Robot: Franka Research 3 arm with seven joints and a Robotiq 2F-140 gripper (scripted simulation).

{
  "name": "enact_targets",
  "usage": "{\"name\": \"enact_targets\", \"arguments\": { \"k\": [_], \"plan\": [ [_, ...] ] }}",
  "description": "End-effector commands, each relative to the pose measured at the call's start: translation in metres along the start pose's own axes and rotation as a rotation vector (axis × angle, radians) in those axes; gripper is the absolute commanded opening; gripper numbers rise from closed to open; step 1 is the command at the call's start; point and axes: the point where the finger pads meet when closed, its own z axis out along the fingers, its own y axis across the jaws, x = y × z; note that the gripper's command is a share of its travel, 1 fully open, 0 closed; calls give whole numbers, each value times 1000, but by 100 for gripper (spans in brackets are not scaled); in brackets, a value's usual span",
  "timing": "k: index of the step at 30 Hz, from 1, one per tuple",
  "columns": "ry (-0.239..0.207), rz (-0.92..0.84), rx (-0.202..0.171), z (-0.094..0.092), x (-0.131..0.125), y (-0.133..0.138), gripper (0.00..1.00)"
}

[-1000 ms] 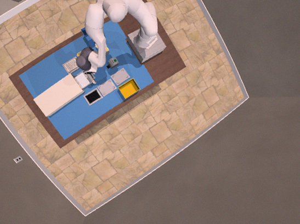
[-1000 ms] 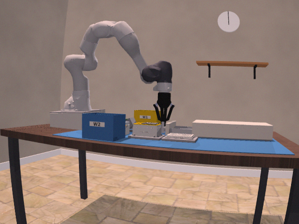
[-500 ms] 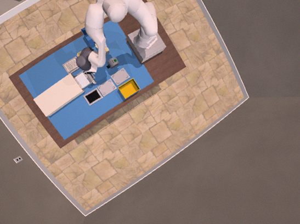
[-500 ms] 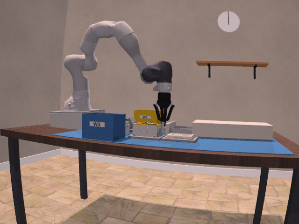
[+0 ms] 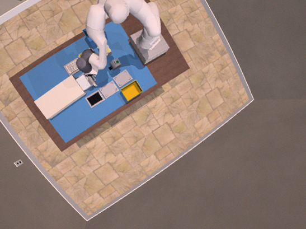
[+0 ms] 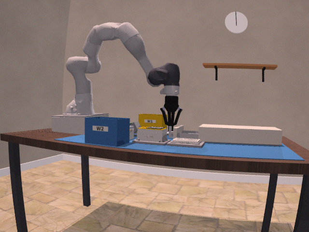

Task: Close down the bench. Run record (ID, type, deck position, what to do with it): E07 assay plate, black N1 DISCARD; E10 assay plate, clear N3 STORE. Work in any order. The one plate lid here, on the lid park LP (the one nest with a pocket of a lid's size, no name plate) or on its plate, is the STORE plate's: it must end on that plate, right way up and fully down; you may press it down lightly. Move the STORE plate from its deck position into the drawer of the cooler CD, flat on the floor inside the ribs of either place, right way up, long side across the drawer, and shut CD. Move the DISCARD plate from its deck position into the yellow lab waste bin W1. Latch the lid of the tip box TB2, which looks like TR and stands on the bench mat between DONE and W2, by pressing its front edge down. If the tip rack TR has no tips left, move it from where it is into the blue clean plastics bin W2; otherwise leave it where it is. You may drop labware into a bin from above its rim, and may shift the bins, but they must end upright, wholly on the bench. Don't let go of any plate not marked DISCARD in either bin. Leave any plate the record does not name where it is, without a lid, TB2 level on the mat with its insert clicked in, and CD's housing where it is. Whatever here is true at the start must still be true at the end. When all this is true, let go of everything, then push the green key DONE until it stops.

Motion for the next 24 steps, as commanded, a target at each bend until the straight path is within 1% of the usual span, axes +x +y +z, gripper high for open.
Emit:
{"name": "enact_targets", "arguments": {
  "k": [1, 19, 24],
  "plan": [
    [1, -7, 0, -1, 2, 5, 0],
    [1, -7, 0, -1, 2, 26, 0],
    [1, -7, 0, -1, 2, 26, 0]
  ]
}}
